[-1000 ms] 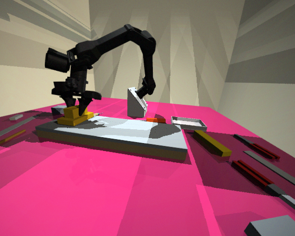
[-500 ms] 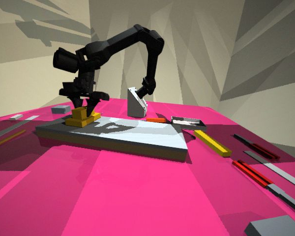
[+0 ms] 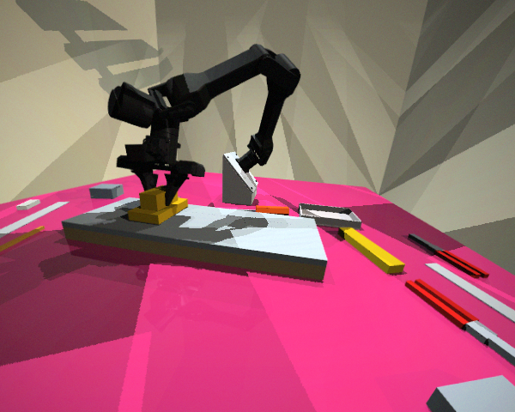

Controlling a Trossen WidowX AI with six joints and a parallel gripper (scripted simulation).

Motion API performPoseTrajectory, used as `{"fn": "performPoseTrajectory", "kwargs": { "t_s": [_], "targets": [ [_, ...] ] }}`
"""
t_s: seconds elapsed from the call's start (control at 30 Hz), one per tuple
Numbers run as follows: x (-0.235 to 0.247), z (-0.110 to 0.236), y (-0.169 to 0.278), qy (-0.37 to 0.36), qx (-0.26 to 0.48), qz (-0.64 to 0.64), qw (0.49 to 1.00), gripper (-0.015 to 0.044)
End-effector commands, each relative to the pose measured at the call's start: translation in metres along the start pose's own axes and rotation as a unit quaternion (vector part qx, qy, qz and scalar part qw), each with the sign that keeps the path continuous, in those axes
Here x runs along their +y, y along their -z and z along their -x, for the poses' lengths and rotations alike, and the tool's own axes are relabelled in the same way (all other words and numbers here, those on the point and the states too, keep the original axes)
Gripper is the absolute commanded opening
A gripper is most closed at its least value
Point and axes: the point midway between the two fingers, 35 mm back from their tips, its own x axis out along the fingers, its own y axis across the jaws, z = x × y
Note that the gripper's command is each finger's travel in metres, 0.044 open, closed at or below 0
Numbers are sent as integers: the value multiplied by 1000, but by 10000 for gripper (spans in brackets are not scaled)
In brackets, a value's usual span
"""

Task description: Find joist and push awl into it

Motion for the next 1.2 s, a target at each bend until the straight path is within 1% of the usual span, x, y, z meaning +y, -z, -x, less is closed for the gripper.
{"fn": "performPoseTrajectory", "kwargs": {
  "t_s": [0.0, 1.17],
  "targets": [
    [12, -1, 0, -5, -1, 1, 1000, 0],
    [94, 0, 0, -7, 0, -1, 1000, 0]
  ]
}}
